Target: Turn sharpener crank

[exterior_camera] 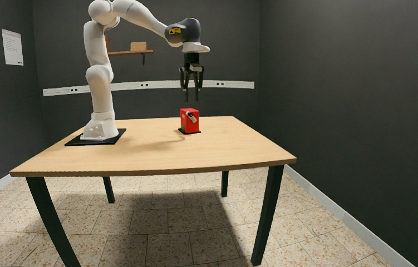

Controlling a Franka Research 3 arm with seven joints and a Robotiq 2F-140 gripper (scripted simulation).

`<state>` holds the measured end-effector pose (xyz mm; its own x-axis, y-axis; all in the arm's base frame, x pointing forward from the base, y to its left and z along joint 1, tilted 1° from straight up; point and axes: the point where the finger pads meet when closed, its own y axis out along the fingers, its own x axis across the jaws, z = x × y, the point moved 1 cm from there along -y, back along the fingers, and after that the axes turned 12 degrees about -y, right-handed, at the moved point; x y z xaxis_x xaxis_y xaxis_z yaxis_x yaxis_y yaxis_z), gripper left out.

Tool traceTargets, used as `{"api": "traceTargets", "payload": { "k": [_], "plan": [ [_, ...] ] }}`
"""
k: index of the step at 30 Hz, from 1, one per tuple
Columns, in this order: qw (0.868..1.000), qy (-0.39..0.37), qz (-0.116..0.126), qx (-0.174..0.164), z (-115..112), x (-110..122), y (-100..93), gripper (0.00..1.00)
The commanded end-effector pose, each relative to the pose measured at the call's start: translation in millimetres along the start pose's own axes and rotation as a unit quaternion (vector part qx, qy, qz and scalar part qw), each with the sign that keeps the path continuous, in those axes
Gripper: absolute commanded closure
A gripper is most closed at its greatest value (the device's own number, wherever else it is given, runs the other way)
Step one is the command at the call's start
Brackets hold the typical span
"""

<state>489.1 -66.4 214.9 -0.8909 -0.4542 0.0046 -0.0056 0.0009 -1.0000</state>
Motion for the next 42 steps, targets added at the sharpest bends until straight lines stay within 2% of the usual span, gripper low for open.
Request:
{"api": "traceTargets", "payload": {
  "k": [1,42],
  "plan": [
    [1.0,0.002,-0.002,0.0,0,1,2.1,0.61],
    [1.0,0.002,-0.002,0.0,-1,1,43.8,0.61]
  ]
}}
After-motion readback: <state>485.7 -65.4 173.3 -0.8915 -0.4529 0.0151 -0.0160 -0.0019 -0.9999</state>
